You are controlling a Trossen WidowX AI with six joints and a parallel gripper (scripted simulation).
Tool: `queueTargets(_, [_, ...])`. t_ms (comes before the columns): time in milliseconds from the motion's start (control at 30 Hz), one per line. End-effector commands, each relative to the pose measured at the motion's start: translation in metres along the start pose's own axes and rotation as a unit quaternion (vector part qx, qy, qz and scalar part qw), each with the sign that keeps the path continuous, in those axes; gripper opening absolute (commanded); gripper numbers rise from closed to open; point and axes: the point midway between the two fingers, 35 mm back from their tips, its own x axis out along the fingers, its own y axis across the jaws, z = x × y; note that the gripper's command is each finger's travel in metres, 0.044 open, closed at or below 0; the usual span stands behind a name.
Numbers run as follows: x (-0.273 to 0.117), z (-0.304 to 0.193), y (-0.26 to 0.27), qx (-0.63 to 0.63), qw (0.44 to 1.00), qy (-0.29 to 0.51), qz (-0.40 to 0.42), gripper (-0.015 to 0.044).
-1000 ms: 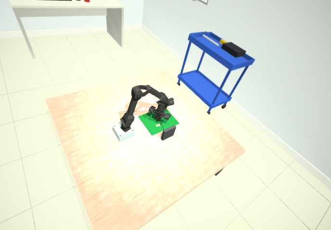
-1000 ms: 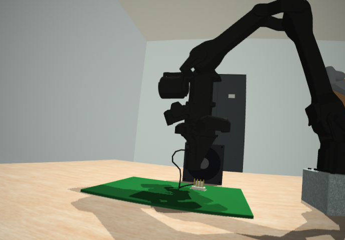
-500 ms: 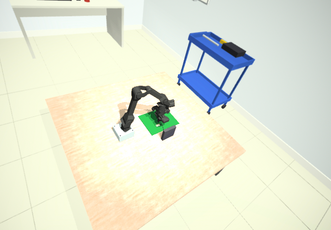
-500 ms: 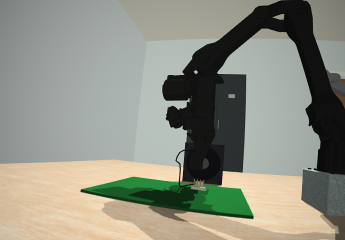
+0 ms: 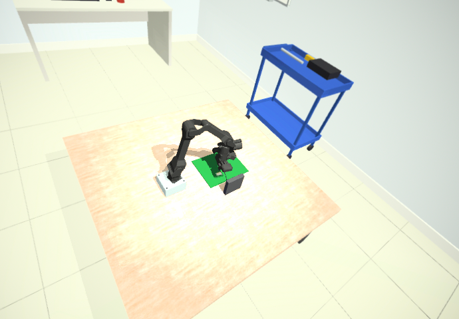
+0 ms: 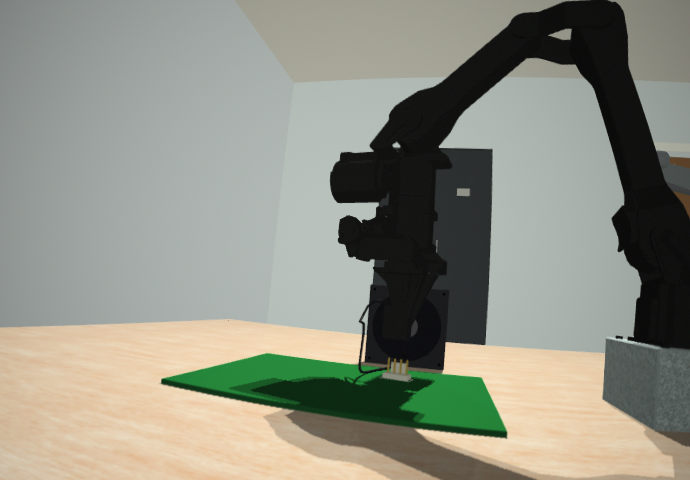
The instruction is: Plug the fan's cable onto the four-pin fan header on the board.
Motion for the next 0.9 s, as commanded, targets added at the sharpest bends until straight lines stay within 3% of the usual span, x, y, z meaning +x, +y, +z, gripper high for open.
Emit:
queueTargets(0, [-0.001,-0.002,-0.001,0.005,1.000,-0.001,-0.001,0.0000])
queueTargets(467, [-0.001,-0.004,-0.001,0.004,1.000,-0.001,-0.001,0.0000])
queueTargets(633, [0.021,-0.005,-0.001,0.003,1.000,-0.001,-0.001,0.0000])
queueTargets(867, [0.021,-0.005,-0.001,0.003,1.000,-0.001,-0.001,0.0000])
